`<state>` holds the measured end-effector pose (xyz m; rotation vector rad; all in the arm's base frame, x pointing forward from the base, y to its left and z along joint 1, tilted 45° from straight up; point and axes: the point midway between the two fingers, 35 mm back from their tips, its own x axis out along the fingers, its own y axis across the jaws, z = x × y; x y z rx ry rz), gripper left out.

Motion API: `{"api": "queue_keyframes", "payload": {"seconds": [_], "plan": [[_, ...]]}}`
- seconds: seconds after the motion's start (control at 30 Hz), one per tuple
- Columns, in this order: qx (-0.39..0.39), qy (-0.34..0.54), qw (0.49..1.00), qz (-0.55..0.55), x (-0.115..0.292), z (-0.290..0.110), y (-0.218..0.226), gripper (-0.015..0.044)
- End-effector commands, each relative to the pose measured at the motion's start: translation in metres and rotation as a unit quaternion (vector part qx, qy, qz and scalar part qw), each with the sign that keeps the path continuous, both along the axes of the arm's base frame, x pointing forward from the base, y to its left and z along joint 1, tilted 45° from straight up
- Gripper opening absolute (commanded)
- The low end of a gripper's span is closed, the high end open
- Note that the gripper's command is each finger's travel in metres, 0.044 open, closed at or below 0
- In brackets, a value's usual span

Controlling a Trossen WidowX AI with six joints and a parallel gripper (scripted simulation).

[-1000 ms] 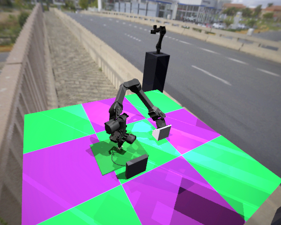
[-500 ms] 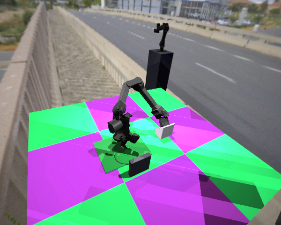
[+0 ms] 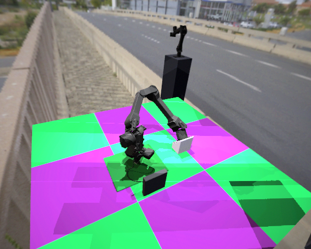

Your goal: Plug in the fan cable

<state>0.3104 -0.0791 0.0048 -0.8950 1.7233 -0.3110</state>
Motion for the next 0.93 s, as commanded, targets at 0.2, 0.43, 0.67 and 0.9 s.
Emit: {"api": "queue_keyframes", "payload": {"seconds": [0.2,0.43,0.67,0.9], "plan": [[0.0,0.0,1.0,0.0,0.002,0.008,0.009,0.026],[0.0,0.002,1.0,0.001,0.006,0.039,0.039,0.026],[-0.001,0.005,1.0,0.001,-0.064,0.062,0.032,0.026],[-0.001,0.006,1.0,0.001,-0.11,0.068,0.026,0.026]]}}
